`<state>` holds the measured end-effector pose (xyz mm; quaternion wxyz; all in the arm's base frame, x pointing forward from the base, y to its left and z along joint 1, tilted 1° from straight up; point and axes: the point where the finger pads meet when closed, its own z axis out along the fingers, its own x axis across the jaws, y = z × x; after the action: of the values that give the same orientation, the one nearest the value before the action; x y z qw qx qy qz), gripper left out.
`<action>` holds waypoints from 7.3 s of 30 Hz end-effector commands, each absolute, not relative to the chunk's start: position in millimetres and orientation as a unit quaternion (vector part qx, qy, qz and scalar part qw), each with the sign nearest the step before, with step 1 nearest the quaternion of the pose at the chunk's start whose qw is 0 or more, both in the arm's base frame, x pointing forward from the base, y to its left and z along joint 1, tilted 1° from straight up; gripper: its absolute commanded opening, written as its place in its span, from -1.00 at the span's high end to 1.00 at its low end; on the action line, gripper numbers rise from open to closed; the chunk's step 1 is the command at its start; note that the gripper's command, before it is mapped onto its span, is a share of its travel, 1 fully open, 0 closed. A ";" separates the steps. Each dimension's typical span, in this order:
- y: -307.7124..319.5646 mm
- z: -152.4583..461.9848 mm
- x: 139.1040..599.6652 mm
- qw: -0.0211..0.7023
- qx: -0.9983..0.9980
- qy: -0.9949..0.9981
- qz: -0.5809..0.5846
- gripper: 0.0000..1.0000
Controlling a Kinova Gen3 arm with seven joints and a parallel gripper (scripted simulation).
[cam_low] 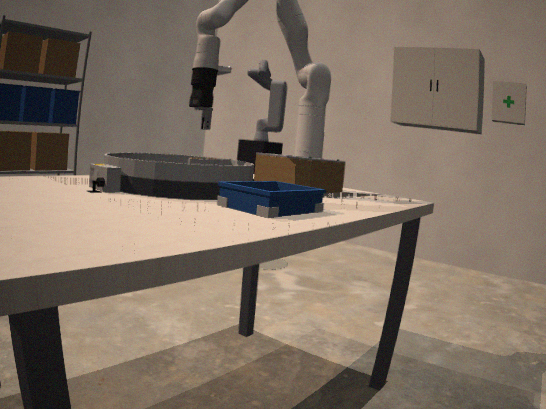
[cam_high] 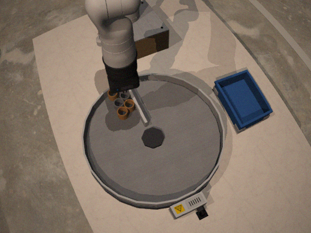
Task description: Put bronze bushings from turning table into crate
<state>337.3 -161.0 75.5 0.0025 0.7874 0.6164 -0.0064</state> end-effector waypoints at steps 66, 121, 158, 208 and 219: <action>-173.6 59.4 345.9 0.005 0.984 0.180 -0.005 0.45; -184.3 47.7 351.5 0.006 0.984 -0.181 -0.003 0.45; -191.4 39.9 355.1 0.006 0.912 -0.411 -0.001 0.45; -191.5 39.9 355.1 0.006 0.912 -0.411 -0.001 0.15; -191.5 39.9 355.1 0.006 0.912 -0.411 -0.001 0.21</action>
<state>354.6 -191.2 39.3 0.0065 0.9116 -0.4109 -0.0017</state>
